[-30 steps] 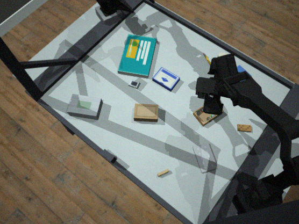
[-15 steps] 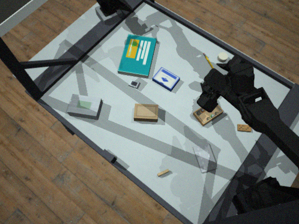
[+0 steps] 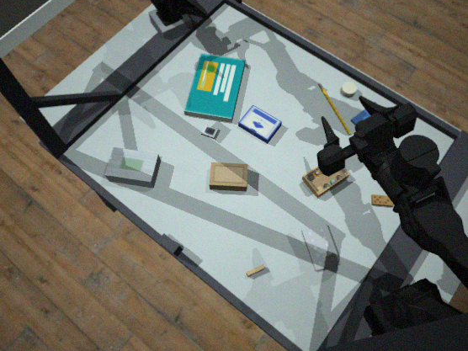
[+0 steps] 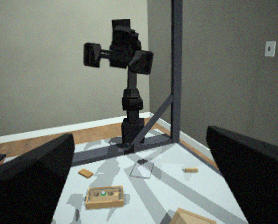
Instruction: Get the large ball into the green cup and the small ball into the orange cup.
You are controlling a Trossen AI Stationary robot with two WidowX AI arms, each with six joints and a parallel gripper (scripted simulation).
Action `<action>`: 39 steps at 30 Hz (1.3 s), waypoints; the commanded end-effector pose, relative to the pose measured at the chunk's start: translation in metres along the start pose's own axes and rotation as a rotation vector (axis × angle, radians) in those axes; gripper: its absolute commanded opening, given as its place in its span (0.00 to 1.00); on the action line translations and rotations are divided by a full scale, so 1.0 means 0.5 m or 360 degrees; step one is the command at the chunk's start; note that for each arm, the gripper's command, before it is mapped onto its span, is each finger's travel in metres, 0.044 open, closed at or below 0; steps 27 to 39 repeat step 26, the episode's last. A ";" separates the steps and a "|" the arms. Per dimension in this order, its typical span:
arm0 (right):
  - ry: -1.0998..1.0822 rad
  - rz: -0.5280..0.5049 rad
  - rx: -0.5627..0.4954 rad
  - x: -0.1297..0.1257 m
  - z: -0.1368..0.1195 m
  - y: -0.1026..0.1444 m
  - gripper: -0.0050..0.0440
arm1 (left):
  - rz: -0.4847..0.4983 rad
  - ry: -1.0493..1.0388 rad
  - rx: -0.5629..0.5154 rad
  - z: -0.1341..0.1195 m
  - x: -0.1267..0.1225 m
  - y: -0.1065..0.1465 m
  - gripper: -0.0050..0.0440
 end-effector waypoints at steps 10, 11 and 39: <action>-0.0296 -0.0043 -0.0278 0.001 0.025 0.057 0.89 | -0.0007 0.0000 -0.0063 0.028 -0.003 0.003 0.92; -0.0296 -0.0043 -0.0278 0.001 0.025 0.057 0.89 | -0.0007 0.0000 -0.0063 0.028 -0.003 0.003 0.92; -0.0289 -0.0043 -0.0282 0.001 0.025 0.058 0.89 | -0.0007 0.0000 -0.0064 0.028 -0.003 0.003 0.92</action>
Point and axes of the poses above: on each arm, the point midway between the two fingers, 35 mm back from their tips, its own y axis back along the fingers, its own x axis across the jaws, z = x × y, the point moved 8 cm from there along y, back along the fingers, and after that the axes turned 6 degrees about y, right-handed, at the moved point
